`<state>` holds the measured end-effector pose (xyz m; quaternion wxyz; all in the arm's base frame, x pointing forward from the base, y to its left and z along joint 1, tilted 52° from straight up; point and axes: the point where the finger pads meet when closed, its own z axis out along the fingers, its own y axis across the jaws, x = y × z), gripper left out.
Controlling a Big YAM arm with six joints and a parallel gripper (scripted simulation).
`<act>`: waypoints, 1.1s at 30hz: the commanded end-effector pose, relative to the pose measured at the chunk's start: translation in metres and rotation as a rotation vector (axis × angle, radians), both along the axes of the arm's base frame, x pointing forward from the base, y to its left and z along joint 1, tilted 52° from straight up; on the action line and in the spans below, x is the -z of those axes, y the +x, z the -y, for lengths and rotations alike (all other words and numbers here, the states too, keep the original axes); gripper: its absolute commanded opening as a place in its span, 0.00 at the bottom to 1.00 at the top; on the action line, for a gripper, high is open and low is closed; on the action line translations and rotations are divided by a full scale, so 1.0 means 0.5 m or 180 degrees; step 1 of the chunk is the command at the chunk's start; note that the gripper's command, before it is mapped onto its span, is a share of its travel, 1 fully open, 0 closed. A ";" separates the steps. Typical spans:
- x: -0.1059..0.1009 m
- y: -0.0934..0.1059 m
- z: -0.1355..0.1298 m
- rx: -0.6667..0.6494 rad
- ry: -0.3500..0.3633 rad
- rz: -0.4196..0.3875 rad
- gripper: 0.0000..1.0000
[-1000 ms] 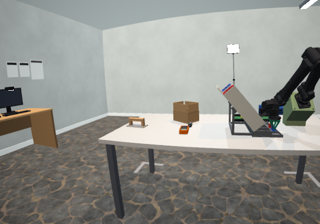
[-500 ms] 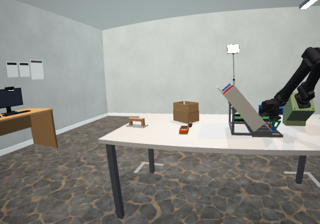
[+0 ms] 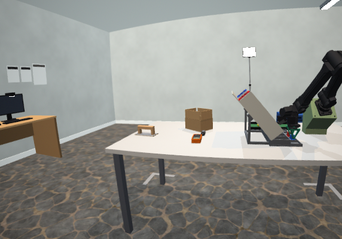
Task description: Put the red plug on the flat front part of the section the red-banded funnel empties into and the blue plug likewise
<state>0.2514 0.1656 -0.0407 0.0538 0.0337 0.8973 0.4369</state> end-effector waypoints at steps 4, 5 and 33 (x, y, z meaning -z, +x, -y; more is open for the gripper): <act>0.011 -0.014 -0.002 -0.0001 -0.0010 -0.0081 0.59; 0.011 -0.014 -0.002 -0.0001 -0.0010 -0.0081 0.59; -0.011 -0.002 0.020 0.0034 -0.0001 0.0005 0.59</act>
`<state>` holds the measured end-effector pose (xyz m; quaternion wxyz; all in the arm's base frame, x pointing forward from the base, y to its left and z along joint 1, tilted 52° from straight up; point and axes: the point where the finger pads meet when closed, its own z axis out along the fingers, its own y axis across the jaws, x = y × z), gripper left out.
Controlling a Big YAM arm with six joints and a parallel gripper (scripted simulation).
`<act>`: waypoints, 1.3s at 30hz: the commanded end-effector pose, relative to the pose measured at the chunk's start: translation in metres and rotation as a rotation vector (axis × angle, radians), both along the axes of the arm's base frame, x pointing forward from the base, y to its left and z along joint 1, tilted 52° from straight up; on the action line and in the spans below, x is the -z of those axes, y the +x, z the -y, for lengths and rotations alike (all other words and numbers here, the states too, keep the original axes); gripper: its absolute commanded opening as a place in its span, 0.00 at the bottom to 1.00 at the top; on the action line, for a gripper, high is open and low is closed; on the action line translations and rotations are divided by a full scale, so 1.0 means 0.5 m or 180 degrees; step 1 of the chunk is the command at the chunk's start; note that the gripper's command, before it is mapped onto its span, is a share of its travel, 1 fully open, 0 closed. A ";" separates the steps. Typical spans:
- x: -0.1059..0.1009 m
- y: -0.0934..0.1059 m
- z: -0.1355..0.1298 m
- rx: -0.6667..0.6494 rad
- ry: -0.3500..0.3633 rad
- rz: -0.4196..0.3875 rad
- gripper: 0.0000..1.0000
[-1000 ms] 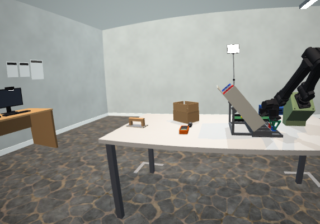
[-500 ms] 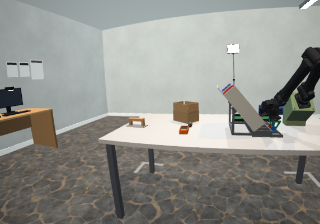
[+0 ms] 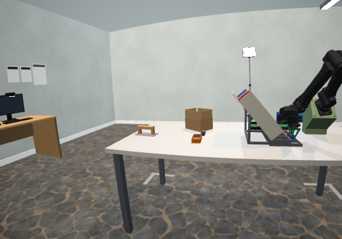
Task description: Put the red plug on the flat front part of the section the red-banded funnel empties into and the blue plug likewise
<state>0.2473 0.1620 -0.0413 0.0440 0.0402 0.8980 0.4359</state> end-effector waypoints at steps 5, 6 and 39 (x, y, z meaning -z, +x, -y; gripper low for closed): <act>-0.018 0.007 0.018 0.0024 0.0003 0.0086 0.59; -0.019 0.008 0.020 0.0025 0.0001 0.0089 0.59; -0.047 0.013 0.051 0.0025 0.0002 0.0121 0.59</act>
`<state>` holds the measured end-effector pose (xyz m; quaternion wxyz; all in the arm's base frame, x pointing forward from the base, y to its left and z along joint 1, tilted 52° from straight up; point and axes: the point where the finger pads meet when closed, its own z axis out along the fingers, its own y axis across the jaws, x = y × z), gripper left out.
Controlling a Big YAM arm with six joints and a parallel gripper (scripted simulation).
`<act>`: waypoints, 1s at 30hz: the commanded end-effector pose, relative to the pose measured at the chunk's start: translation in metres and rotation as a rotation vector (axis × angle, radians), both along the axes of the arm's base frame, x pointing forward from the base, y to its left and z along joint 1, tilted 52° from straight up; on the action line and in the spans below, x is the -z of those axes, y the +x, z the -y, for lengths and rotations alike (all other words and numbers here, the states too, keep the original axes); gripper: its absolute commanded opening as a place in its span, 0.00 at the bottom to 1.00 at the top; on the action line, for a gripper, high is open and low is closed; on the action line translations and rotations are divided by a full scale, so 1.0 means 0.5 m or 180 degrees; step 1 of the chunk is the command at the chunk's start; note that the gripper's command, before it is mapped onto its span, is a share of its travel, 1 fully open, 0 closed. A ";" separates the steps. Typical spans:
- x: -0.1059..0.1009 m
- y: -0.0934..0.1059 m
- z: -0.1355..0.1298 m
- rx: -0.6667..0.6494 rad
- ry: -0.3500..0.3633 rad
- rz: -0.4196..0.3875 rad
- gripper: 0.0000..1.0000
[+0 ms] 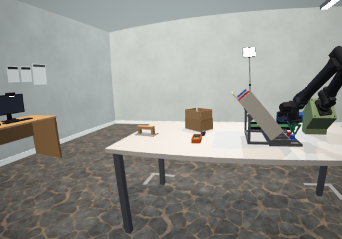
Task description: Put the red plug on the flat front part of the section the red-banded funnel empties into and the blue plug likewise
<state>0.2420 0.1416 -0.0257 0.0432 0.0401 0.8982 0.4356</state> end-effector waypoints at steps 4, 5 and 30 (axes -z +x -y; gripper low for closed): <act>-0.030 0.023 0.026 0.0027 0.0005 0.0133 0.59; -0.035 0.023 0.033 0.0027 0.0004 0.0136 0.59; -0.122 0.009 0.143 -0.0012 -0.0017 0.0130 0.59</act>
